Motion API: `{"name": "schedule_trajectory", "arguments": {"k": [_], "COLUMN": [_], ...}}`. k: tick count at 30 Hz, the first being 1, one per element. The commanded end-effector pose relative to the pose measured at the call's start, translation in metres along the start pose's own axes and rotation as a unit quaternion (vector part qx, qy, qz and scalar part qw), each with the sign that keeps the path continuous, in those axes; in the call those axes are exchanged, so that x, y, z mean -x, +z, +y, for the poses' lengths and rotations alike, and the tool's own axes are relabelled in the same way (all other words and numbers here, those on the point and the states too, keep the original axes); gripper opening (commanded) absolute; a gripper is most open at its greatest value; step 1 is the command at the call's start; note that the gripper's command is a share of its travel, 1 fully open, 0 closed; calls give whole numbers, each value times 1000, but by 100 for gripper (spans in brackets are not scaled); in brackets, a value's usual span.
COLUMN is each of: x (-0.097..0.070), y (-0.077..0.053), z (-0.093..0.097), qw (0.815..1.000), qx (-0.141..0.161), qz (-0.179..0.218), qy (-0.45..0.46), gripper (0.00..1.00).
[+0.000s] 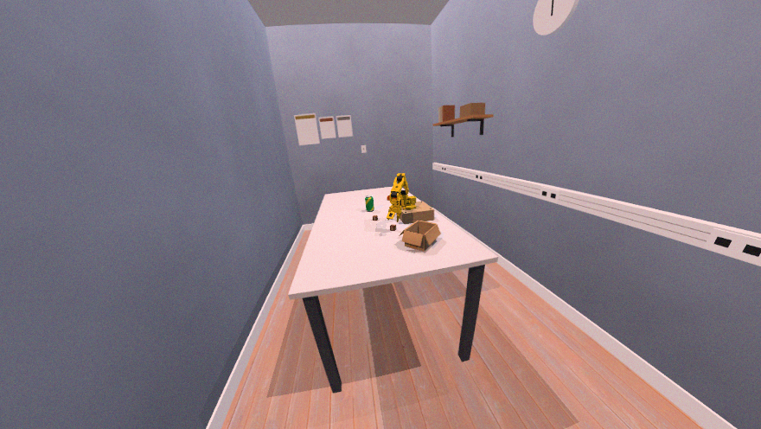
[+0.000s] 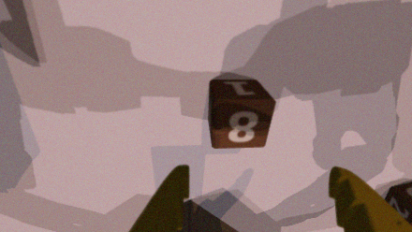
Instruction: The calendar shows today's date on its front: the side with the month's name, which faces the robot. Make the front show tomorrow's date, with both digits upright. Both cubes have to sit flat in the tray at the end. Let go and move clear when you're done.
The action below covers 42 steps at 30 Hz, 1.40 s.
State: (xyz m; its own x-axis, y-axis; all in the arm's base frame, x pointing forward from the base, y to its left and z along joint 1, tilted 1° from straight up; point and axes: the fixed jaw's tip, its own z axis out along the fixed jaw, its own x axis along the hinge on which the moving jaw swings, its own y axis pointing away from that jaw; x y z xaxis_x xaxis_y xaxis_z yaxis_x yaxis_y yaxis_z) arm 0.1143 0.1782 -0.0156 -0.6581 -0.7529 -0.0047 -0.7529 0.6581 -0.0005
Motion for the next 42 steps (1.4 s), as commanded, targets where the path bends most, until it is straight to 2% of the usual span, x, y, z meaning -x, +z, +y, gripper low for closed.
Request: {"name": "schedule_trajectory", "arguments": {"k": [1, 29, 42], "x": [2, 4, 5], "y": [0, 3, 12], "z": [2, 3, 3], "qw": [1000, 1000, 1000], "qx": [1, 1, 1], "qz": [-3, -4, -4], "qy": [0, 2, 2], "gripper": [35, 35, 35]}}
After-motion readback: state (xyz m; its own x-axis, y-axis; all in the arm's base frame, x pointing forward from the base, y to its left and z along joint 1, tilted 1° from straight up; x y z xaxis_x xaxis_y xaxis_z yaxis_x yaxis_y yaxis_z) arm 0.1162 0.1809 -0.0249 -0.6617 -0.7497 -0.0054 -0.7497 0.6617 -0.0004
